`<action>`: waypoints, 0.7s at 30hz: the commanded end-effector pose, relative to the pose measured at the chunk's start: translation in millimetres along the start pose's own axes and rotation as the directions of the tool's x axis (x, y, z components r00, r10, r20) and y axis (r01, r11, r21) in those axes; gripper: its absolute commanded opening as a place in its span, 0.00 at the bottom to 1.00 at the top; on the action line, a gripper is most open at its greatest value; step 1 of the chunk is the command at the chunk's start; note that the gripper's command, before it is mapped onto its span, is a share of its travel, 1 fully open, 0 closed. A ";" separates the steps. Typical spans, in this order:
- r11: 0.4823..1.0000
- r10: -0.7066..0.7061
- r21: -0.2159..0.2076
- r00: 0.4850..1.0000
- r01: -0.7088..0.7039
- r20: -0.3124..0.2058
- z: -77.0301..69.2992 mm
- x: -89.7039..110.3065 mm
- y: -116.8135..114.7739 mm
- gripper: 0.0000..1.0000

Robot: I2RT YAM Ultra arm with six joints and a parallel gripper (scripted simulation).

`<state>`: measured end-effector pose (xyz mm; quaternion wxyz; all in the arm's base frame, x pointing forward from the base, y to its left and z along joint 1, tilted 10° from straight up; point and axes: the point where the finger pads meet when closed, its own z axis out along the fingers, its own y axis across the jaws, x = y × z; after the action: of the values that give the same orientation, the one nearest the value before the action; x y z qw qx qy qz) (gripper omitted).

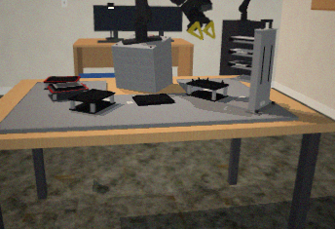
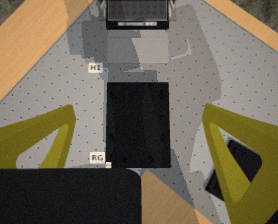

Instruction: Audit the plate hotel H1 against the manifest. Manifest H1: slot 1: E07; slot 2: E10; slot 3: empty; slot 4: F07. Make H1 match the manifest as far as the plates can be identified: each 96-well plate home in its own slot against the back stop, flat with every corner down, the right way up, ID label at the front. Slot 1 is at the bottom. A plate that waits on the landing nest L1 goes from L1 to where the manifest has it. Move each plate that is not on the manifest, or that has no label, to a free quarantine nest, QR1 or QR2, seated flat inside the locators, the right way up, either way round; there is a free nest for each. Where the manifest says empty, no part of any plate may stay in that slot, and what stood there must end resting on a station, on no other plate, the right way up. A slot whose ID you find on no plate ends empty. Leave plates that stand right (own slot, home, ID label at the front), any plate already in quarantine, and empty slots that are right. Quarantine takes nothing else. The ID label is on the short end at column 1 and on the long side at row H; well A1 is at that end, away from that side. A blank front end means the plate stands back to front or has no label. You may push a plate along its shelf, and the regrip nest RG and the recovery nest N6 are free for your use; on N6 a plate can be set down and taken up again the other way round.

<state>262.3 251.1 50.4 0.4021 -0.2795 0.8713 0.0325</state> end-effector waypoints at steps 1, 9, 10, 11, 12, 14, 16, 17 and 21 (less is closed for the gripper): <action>1.000 0.015 -0.006 0.999 -0.015 0.046 3.2 -23.1 1.3 1.00; 1.000 0.014 -0.008 0.999 -0.014 0.047 10.4 -30.8 2.0 1.00; 1.000 0.013 -0.010 0.999 -0.012 0.047 11.2 -31.8 2.6 1.00; 1.000 0.013 -0.009 0.999 -0.012 0.047 12.1 -32.7 2.6 1.00; 1.000 0.014 -0.008 0.999 -0.014 0.047 13.2 -33.7 1.9 1.00; 1.000 0.014 -0.008 0.999 -0.014 0.047 13.2 -33.7 1.9 1.00; 1.000 0.014 -0.009 0.999 -0.014 0.051 14.1 -36.8 2.2 1.00; 1.000 0.015 -0.006 0.999 -0.015 0.047 16.2 -36.7 0.9 1.00; 1.000 0.011 -0.011 0.999 -0.011 0.048 19.3 -40.5 3.3 1.00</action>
<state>285.3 264.8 52.9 0.4048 -0.2766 0.8709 0.0337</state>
